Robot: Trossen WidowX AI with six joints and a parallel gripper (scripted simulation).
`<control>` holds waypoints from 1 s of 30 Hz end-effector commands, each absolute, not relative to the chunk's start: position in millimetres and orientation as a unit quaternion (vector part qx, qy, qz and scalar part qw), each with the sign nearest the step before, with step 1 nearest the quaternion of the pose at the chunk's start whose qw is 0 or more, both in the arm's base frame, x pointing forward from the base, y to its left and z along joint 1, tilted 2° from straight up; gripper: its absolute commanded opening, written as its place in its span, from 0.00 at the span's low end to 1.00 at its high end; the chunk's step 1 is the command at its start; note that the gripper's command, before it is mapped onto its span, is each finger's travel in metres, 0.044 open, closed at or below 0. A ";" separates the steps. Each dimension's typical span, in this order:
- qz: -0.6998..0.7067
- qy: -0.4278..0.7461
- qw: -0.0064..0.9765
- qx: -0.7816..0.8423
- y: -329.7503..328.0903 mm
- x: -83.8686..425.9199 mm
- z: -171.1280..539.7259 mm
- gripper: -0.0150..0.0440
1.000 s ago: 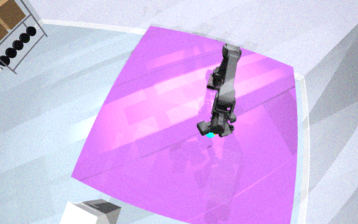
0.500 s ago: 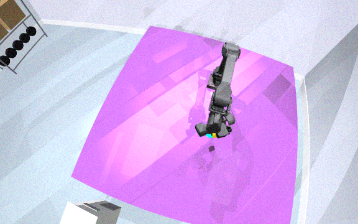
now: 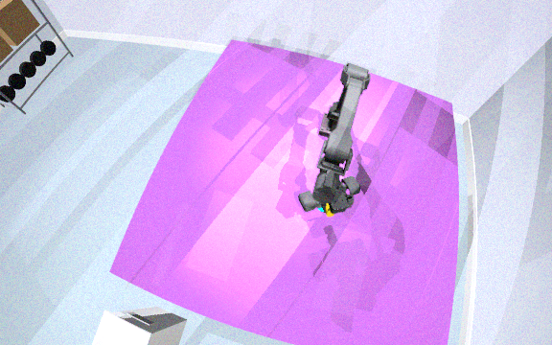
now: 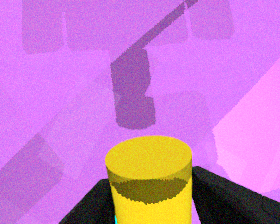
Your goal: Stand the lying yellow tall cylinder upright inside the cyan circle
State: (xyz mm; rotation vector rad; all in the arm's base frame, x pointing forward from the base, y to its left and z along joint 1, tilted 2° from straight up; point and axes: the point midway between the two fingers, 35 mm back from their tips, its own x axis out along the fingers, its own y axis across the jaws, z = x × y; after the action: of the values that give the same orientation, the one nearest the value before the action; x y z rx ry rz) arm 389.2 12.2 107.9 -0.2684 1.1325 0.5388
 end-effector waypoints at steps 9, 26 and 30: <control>0.251 0.495 0.826 -0.102 9.7 395.0 106.8 0.43; 0.254 0.448 0.854 -0.074 5.8 401.5 104.0 0.43; 0.255 0.437 0.860 -0.068 4.9 402.6 103.7 0.43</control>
State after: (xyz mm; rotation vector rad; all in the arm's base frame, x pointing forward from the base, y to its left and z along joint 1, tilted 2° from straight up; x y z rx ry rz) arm 402.1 5.8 101.4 -0.1568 0.9414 0.5365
